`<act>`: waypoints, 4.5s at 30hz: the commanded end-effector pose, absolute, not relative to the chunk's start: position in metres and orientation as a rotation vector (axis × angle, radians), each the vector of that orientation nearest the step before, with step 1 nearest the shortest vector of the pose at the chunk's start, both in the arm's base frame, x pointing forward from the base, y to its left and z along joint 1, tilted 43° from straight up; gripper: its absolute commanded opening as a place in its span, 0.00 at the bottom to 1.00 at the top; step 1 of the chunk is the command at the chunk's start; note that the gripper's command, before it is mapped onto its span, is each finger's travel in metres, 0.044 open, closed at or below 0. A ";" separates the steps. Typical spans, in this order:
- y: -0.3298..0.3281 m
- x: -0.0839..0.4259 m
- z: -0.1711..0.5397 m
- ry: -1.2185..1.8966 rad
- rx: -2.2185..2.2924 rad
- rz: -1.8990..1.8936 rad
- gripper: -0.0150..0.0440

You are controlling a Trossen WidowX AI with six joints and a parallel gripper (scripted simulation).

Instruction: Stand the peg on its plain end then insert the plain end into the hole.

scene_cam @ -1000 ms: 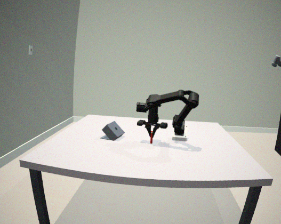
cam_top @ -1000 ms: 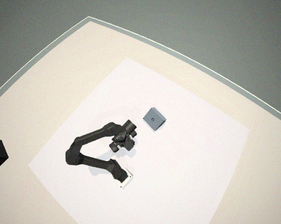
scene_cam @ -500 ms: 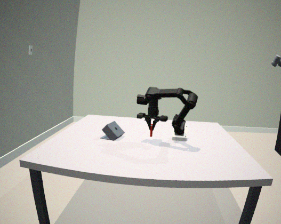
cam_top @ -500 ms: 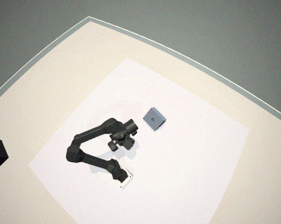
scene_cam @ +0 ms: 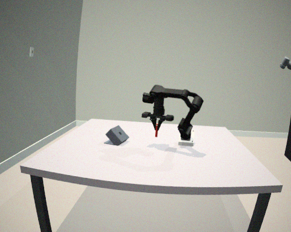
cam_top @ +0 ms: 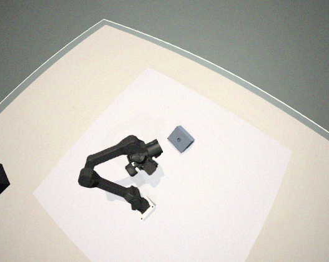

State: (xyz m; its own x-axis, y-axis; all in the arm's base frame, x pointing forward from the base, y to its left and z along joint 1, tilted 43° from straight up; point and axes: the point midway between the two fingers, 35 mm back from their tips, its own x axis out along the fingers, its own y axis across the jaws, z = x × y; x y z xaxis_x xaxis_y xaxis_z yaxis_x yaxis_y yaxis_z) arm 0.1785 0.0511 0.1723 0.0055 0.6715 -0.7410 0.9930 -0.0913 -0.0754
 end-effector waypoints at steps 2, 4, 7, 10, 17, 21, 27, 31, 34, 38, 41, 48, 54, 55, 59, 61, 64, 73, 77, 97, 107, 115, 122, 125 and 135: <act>0.049 0.184 0.170 1.670 1.827 -0.889 0.25; 0.048 0.187 0.169 1.653 1.837 -0.891 0.25; 0.047 0.191 0.167 1.627 1.851 -0.893 0.25; 0.046 0.195 0.166 1.602 1.866 -0.895 0.25; 0.043 0.204 0.162 1.543 1.901 -0.897 0.25; 0.041 0.210 0.161 1.509 1.922 -0.896 0.25; 0.039 0.218 0.159 1.459 1.953 -0.894 0.25; 0.038 0.223 0.158 1.426 1.975 -0.891 0.25; 0.036 0.227 0.158 1.401 1.992 -0.889 0.25; 0.035 0.233 0.157 1.368 2.014 -0.884 0.25; 0.034 0.237 0.157 1.344 2.031 -0.880 0.25; 0.031 0.246 0.157 1.288 2.071 -0.869 0.25; 0.029 0.254 0.158 1.240 2.107 -0.856 0.25; 0.029 0.256 0.158 1.232 2.113 -0.854 0.25; 0.027 0.261 0.159 1.202 2.137 -0.844 0.25; 0.027 0.264 0.160 1.186 2.149 -0.839 0.25; 0.026 0.267 0.161 1.163 2.167 -0.831 0.25; 0.023 0.279 0.164 1.097 2.222 -0.802 0.25; 0.022 0.284 0.166 1.068 2.247 -0.788 0.25; 0.020 0.306 0.170 0.972 2.331 -0.733 0.25; 0.025 0.320 0.165 0.949 2.349 -0.718 0.25; 0.029 0.330 0.160 0.932 2.366 -0.705 0.25; 0.034 0.339 0.157 0.917 2.382 -0.692 0.25; 0.036 0.342 0.155 0.911 2.390 -0.686 0.25; 0.040 0.349 0.152 0.902 2.397 -0.664 0.25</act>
